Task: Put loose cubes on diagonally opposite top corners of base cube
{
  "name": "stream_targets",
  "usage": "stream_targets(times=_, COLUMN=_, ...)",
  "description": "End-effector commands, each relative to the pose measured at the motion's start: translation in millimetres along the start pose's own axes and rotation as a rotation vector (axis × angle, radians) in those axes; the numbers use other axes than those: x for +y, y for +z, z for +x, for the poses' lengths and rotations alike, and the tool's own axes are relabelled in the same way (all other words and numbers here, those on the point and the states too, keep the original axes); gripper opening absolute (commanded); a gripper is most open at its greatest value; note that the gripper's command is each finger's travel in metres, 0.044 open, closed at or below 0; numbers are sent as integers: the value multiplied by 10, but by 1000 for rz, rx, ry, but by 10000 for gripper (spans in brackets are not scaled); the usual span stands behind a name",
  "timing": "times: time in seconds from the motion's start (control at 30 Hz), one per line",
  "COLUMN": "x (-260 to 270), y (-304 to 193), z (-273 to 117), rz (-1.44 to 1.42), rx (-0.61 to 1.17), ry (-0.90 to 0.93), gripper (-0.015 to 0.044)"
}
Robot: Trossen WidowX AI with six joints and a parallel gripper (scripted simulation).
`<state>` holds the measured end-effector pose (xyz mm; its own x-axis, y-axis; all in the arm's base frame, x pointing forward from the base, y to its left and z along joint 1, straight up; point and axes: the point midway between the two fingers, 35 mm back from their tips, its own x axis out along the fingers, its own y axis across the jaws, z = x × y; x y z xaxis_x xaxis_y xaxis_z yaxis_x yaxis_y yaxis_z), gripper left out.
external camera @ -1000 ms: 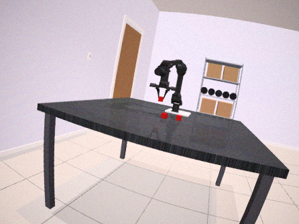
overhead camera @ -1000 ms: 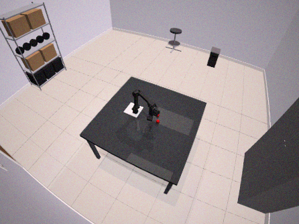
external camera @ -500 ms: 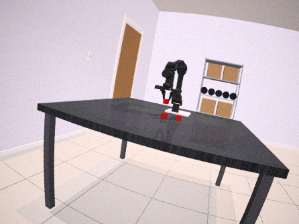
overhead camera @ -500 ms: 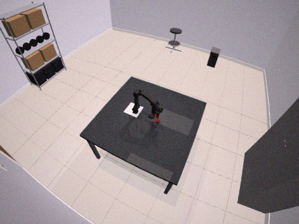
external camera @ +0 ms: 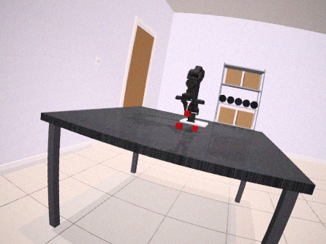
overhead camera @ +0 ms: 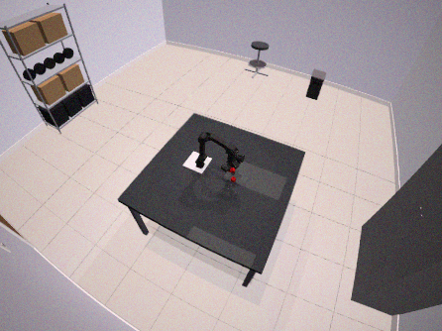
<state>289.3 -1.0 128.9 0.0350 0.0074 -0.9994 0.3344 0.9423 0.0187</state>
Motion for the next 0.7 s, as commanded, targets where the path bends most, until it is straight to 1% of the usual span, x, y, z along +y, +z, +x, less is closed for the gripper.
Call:
stream_targets(times=0.0, x=124, y=-45, z=53, rz=76, rx=5, ry=-6, gripper=105)
stream_targets(times=0.67, x=718, y=-288, z=185, rz=400, rx=7, ry=-2, gripper=105)
